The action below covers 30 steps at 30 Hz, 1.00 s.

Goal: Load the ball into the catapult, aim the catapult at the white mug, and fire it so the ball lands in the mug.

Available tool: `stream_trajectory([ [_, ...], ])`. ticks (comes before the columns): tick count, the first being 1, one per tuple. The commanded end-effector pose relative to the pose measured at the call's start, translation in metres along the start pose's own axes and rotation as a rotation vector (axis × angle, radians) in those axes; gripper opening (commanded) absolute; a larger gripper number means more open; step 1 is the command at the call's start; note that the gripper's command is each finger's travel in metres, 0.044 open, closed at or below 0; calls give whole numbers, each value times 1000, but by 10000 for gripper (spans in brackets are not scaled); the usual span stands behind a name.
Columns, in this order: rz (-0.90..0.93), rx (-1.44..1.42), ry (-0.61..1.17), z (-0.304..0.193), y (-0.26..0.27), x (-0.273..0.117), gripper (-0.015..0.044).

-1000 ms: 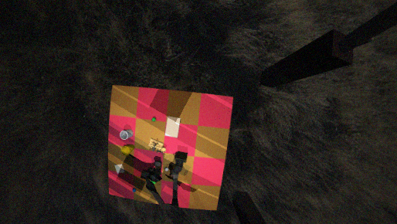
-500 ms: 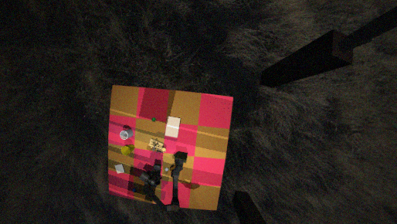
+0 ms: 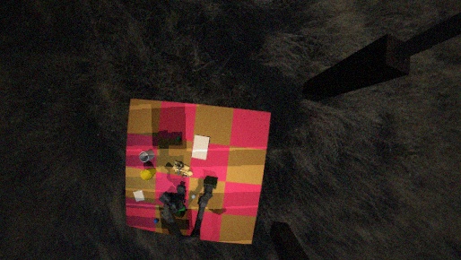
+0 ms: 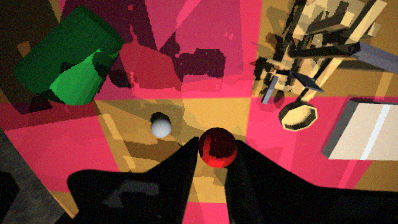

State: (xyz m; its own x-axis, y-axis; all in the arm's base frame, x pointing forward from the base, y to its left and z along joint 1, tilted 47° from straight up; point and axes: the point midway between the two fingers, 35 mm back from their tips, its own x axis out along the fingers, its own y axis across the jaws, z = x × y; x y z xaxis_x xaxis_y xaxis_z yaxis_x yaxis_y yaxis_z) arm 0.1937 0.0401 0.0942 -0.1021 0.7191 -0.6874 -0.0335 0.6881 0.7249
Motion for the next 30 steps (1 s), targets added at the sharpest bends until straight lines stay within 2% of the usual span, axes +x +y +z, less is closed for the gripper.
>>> stream_trajectory([
  [1, -5, 21, 32, 4, -14, 2, 0],
  [30, 30, 158, 234, 8, -114, 31, 0],
])
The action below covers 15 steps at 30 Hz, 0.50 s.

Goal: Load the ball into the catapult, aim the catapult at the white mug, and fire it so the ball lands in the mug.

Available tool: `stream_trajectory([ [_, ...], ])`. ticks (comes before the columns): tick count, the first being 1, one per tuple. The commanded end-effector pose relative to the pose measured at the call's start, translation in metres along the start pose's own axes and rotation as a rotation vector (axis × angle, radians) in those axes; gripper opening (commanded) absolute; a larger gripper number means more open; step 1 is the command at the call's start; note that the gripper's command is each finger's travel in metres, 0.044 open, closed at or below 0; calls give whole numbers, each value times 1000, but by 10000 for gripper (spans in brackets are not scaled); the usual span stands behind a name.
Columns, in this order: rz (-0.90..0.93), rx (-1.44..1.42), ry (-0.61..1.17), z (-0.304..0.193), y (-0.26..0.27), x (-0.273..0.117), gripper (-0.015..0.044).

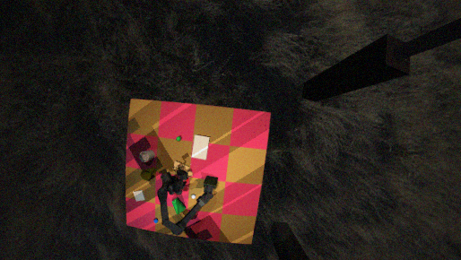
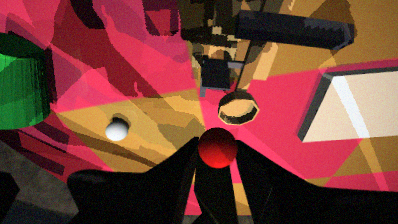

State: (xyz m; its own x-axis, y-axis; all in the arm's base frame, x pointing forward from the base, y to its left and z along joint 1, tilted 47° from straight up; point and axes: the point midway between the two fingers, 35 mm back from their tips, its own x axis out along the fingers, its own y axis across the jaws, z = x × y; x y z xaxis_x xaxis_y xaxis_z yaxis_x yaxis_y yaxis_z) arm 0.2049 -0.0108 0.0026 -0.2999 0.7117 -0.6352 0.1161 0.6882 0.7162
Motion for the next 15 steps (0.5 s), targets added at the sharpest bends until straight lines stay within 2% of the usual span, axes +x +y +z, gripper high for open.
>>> stream_trajectory([
  [1, 7, 13, 38, 0, -16, 7, 0],
  [15, 17, 24, 64, 5, -28, 27, 0],
])
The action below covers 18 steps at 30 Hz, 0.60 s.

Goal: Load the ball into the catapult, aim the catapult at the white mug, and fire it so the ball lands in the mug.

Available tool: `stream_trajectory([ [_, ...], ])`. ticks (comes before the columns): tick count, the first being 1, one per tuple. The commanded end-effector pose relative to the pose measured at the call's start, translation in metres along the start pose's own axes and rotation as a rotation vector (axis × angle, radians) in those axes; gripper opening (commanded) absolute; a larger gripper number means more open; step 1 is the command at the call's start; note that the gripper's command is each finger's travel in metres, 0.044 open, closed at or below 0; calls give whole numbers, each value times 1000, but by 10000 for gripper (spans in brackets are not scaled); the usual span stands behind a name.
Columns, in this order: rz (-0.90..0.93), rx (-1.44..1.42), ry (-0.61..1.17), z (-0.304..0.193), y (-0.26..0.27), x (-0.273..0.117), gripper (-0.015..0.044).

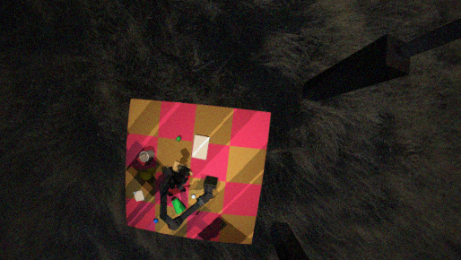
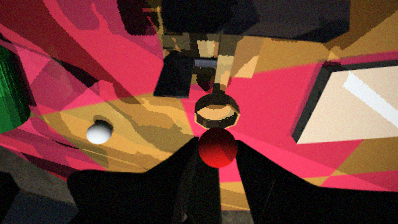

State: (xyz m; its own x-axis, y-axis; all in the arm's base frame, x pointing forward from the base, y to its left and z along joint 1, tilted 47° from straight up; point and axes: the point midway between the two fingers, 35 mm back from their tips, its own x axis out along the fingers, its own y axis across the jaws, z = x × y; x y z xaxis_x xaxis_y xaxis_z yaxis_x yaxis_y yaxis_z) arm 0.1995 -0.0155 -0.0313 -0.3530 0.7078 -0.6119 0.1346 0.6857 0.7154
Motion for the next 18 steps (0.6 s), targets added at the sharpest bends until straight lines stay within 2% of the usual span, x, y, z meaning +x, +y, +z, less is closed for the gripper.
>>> stream_trajectory([
  [1, 10, 7, 6, 1, 0, 7, 0],
  [13, 11, 6, 6, 6, 0, 21, 0],
  [18, 2, 0, 2, 5, -1, 15, 0],
])
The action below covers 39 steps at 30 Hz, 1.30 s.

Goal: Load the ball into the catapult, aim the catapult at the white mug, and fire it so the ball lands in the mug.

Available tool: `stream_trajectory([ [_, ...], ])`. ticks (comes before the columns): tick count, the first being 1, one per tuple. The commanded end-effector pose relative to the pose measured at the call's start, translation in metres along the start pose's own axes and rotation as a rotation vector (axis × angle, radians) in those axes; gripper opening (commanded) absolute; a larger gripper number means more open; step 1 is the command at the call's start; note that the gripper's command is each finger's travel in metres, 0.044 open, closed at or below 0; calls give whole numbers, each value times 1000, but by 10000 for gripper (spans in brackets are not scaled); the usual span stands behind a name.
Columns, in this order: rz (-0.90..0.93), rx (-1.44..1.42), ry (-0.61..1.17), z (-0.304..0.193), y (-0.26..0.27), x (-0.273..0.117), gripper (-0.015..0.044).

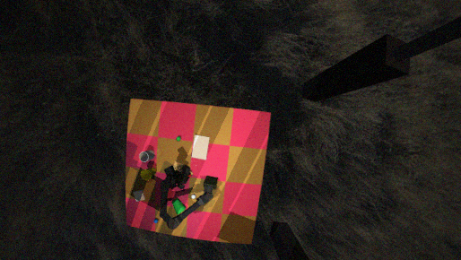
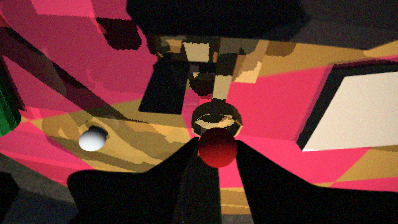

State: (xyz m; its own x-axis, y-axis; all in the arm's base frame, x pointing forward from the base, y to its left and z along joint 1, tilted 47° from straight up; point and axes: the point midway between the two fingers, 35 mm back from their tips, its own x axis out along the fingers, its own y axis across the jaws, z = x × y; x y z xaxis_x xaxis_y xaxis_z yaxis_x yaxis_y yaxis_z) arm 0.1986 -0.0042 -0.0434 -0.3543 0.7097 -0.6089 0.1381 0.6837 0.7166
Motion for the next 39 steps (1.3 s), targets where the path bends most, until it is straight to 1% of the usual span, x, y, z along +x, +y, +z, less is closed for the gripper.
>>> stream_trajectory([
  [1, -2, -2, 0, 0, 0, -1, 0],
  [11, -2, -2, 0, 0, 0, -3, 263],
  [13, -4, 1, -1, -4, -1, -23, 315],
  [18, 1, 7, 3, -33, -2, -100, 440],
  [19, 2, 7, 4, -38, -1, -107, 440],
  [21, 3, 7, 5, -39, -1, -109, 440],
  [22, 1, 14, -14, -25, -4, -90, 440],
  [24, -19, 29, -53, -14, -8, -95, 440],
  [31, -98, 90, -268, 43, -28, -124, 440],
  [39, -157, 126, -533, 108, -39, -172, 440],
])
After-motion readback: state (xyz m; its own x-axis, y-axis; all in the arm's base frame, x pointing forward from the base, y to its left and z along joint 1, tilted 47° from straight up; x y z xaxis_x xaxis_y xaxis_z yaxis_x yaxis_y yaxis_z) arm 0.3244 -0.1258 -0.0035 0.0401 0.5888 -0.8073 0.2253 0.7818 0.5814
